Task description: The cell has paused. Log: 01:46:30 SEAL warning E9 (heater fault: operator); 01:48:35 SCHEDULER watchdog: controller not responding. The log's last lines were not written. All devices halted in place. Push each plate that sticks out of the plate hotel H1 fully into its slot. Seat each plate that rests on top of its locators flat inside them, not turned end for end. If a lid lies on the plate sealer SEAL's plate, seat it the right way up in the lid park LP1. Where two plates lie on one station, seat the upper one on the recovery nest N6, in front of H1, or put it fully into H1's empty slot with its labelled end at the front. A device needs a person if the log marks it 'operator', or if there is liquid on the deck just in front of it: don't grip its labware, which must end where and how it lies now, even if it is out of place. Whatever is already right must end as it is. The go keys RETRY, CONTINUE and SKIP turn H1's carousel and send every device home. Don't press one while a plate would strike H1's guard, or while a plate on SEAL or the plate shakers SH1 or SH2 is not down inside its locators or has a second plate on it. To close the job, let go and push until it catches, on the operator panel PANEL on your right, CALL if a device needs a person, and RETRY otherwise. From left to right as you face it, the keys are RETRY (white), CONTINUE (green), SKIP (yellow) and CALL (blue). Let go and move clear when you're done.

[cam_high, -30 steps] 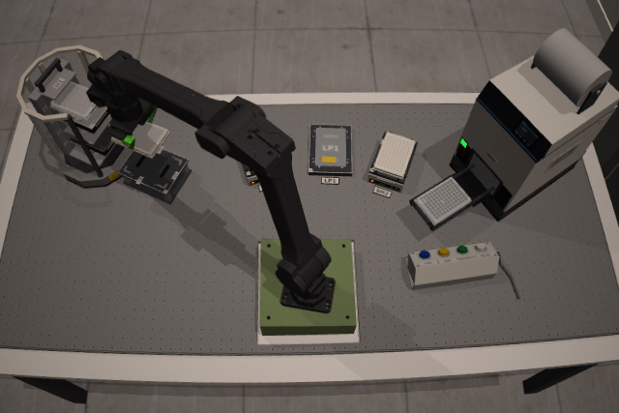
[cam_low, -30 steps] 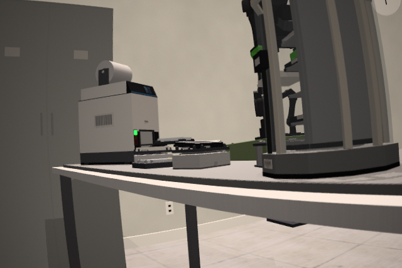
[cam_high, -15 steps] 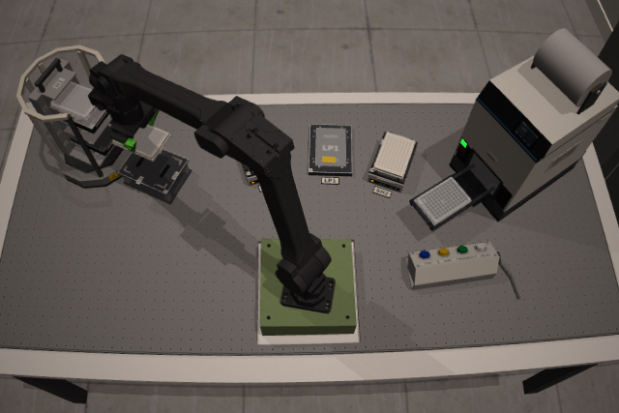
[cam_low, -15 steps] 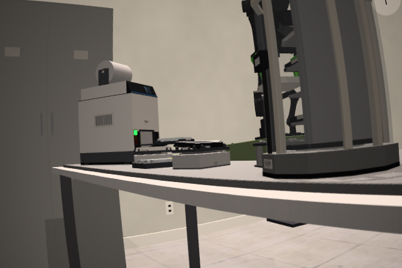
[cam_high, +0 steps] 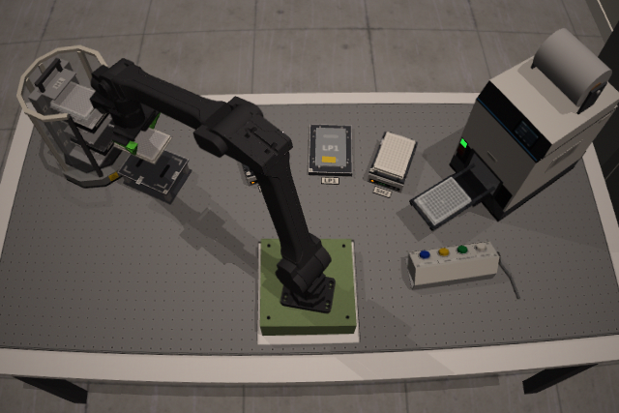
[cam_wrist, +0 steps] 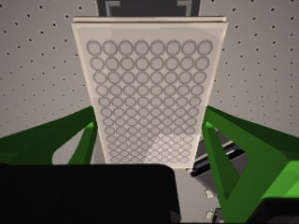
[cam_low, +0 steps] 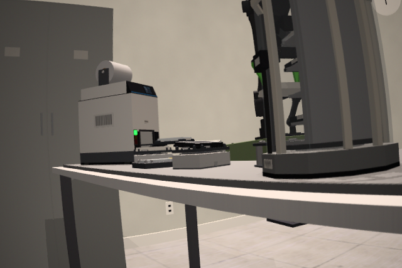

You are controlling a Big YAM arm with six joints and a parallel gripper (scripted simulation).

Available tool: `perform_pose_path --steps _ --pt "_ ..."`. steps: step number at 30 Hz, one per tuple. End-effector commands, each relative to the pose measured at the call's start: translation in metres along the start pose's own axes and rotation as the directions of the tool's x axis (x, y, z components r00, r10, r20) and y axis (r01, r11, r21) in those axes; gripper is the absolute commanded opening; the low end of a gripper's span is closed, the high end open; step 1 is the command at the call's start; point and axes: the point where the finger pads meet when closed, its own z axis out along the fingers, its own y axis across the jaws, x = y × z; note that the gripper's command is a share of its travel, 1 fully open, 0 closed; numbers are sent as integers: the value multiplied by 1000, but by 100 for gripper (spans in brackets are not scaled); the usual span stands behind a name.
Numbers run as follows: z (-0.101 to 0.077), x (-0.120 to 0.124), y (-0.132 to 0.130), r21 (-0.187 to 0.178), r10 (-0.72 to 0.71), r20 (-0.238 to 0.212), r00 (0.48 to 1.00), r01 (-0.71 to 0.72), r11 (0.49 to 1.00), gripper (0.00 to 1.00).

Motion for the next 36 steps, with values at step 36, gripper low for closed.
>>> perform_pose_path --steps 36 --pt "51 3 -4 -6 -7 -18 1000 7 1000 80"
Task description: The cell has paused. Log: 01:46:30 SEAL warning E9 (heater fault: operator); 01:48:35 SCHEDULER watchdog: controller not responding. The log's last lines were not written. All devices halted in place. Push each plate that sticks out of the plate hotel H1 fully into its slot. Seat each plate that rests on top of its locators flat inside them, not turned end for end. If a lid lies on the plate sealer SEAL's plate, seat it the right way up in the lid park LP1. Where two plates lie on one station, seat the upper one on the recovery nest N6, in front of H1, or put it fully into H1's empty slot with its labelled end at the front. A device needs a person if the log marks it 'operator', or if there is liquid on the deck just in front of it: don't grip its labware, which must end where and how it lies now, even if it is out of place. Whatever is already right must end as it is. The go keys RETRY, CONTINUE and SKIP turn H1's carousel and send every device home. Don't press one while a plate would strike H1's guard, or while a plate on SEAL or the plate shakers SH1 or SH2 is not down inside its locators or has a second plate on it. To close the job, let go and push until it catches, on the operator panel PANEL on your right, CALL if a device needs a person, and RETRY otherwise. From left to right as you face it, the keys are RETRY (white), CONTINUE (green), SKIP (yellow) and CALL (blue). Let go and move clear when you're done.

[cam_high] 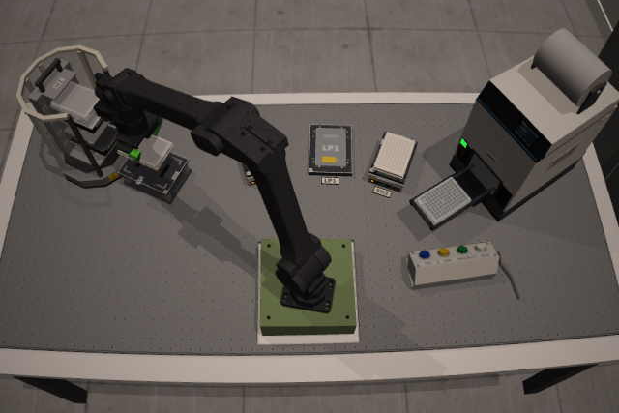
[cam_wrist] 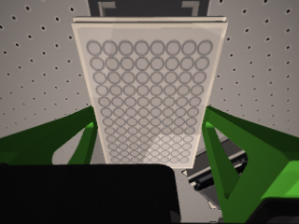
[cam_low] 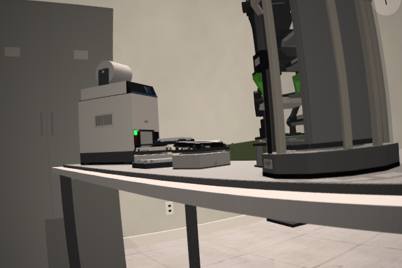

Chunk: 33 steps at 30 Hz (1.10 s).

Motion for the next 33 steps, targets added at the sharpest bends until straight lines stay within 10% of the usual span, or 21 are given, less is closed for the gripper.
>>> perform_pose_path --steps 1,33 --pt "18 3 -4 -6 -7 -18 1000 7 1000 80" --pt "47 4 -4 -6 -7 -18 1000 7 1000 80"
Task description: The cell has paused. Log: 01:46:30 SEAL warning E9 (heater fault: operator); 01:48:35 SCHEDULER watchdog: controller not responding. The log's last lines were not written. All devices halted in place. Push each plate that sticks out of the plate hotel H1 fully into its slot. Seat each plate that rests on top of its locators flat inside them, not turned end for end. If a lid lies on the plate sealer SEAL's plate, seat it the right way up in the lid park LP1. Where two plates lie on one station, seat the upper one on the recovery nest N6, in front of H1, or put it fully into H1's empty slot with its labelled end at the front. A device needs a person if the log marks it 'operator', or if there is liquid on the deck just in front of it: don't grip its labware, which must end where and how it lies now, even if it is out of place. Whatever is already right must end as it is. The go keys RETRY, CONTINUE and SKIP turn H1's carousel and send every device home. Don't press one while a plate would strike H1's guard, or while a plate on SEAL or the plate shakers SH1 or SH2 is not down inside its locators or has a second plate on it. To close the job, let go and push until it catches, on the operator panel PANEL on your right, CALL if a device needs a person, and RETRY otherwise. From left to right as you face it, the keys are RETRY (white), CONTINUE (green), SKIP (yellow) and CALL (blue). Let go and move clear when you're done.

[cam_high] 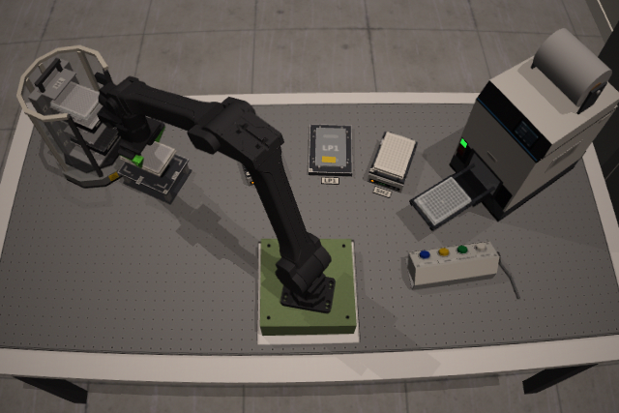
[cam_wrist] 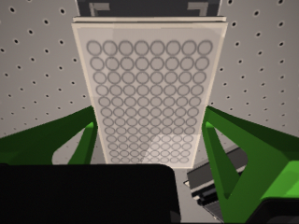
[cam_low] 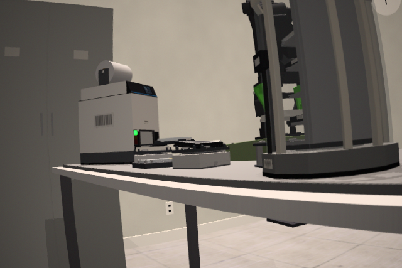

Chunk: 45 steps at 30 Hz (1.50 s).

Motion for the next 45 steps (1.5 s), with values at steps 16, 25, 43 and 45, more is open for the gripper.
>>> perform_pose_path --steps 16,25,43,45 --pt "29 4 -4 -6 -7 -18 1000 7 1000 80" --pt "29 5 -3 -7 -8 -22 1000 7 1000 80" --pt "29 5 -4 -7 -7 -23 1000 7 1000 80" --pt "29 5 -4 -7 -7 -23 1000 7 1000 80"
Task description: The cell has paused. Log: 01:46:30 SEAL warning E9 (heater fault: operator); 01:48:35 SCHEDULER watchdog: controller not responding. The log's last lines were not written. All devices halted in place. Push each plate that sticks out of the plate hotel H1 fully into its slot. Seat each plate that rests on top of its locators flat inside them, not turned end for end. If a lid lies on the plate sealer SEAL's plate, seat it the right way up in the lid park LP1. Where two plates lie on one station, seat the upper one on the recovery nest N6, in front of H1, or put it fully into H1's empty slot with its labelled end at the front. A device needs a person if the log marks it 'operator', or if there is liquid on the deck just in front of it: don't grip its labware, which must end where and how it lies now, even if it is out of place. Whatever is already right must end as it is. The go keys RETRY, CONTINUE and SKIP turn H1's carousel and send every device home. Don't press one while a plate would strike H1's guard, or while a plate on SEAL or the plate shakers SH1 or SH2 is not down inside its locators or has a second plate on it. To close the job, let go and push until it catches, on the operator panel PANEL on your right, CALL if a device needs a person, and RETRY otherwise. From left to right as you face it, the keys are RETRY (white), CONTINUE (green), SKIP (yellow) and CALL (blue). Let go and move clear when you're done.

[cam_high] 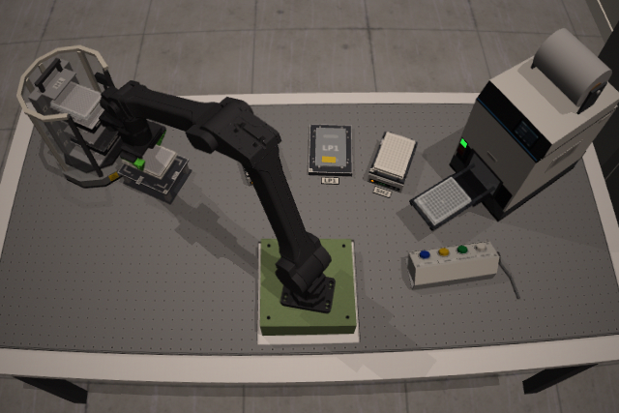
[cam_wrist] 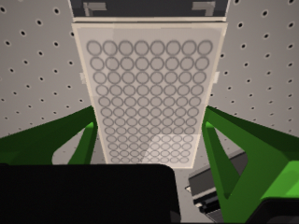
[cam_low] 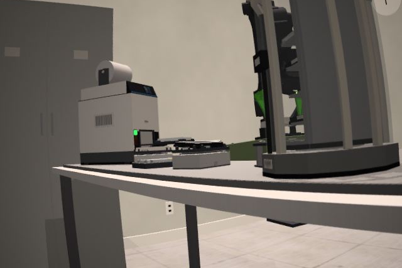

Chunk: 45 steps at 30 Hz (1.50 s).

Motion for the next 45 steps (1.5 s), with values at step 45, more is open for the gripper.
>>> perform_pose_path --steps 45 --pt "21 4 -4 -4 -6 -14 1000 6 1000 80"
